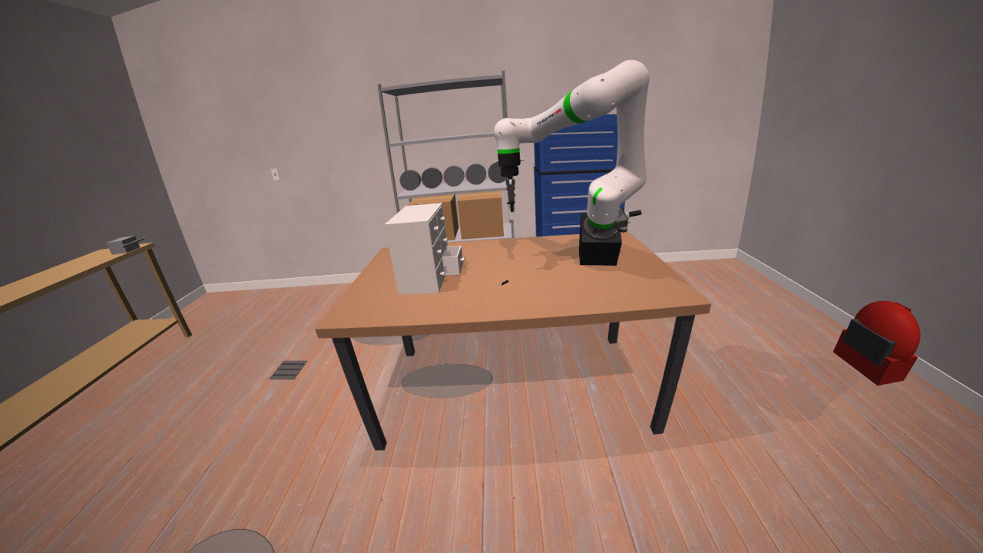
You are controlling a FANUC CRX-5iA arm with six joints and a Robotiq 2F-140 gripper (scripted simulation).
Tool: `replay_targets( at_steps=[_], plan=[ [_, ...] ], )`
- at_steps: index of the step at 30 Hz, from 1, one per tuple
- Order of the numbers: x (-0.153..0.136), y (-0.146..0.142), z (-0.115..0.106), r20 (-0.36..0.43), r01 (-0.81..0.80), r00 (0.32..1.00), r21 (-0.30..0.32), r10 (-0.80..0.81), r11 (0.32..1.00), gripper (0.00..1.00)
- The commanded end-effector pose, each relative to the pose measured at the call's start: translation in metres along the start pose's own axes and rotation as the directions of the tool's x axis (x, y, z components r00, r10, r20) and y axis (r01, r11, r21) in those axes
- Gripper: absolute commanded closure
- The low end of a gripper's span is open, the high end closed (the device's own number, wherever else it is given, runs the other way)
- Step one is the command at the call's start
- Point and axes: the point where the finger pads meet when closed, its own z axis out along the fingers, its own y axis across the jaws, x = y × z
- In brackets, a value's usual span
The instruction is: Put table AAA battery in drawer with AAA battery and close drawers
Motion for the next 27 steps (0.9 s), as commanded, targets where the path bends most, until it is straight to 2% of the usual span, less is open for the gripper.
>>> replay_targets(
  at_steps=[1,5,8,13,18,20,27],
  plan=[
    [-0.001,0.001,0.000,-0.007,-0.001,1.000,-0.002,0.001,1.000,0.00],
    [0.001,0.000,0.001,-0.019,-0.001,1.000,-0.001,0.001,1.000,0.00],
    [0.006,0.001,0.007,-0.061,-0.001,0.998,-0.002,0.001,1.000,0.00],
    [0.025,0.001,0.025,-0.202,-0.001,0.979,-0.002,0.001,1.000,0.00],
    [0.048,0.000,0.047,-0.373,-0.001,0.928,-0.001,0.000,1.000,0.00],
    [0.048,0.000,0.047,-0.373,-0.001,0.928,-0.001,0.000,1.000,0.00],
    [0.073,0.000,0.071,-0.538,0.000,0.843,-0.001,0.000,1.000,0.00]
  ],
)
